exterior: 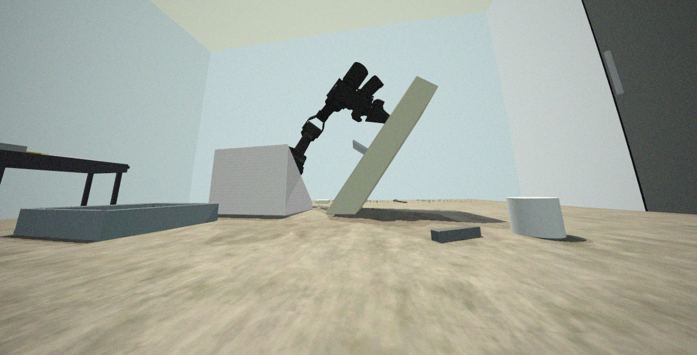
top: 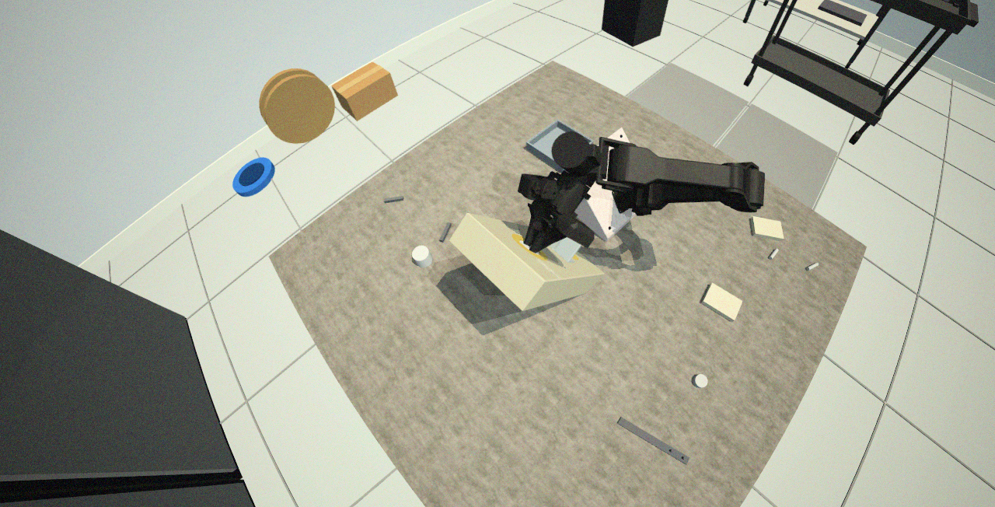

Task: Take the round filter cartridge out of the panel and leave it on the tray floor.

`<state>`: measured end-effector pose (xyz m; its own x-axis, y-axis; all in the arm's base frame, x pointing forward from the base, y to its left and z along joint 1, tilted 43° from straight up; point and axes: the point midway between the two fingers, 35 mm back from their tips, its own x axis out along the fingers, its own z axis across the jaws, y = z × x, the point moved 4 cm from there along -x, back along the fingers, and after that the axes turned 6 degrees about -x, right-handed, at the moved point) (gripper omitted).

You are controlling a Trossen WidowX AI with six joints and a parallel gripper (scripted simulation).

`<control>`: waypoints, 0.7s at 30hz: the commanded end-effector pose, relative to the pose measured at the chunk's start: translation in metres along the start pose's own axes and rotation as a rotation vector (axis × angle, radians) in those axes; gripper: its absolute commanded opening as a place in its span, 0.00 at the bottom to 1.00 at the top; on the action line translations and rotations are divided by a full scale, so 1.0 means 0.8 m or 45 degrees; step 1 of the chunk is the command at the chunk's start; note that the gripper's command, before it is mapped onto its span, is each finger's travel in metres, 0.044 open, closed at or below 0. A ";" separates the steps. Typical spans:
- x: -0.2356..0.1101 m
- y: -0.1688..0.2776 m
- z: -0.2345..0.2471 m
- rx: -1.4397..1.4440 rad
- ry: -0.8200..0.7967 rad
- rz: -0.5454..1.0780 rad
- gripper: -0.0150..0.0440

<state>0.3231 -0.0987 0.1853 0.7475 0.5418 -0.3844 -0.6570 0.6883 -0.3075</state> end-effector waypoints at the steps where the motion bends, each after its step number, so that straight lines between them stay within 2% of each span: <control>1: 0.003 0.000 -0.001 0.007 0.005 -0.002 0.42; 18: 0.010 0.000 -0.001 0.007 0.005 -0.002 0.42; 21: 0.005 0.000 -0.001 0.006 -0.005 -0.003 0.38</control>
<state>0.3261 -0.0971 0.1830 0.7495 0.5420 -0.3800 -0.6546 0.6923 -0.3038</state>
